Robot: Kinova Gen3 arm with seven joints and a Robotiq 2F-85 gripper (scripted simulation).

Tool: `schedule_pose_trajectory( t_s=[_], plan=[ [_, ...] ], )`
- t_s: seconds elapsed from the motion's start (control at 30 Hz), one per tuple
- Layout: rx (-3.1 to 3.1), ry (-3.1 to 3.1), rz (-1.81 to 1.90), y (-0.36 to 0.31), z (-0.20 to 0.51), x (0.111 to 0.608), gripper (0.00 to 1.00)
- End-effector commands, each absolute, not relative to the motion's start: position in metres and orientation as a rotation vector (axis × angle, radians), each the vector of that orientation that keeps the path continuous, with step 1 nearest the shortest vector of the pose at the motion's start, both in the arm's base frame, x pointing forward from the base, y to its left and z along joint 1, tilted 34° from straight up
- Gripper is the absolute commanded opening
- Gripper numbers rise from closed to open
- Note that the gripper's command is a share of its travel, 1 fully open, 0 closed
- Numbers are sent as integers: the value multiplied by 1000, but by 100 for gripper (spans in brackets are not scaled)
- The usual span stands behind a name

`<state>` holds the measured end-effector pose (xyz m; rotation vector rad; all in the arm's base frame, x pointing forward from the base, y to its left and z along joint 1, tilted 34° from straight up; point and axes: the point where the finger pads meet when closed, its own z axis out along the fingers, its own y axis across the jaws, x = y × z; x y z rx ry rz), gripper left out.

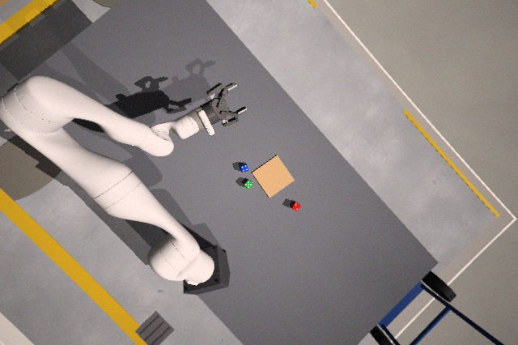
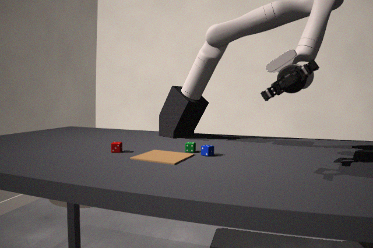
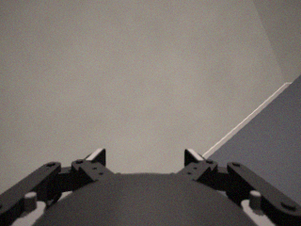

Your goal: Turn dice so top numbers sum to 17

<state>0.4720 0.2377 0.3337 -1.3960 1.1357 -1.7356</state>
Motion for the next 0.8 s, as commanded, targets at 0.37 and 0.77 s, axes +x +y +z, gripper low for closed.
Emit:
schedule_pose_trajectory(
  t_s=[0.37,0.77],
  plan=[
    [-1408,1191,-1769,218,326,478,100],
    [-1441,1294,-1819,183,310,485,100]
  ],
)
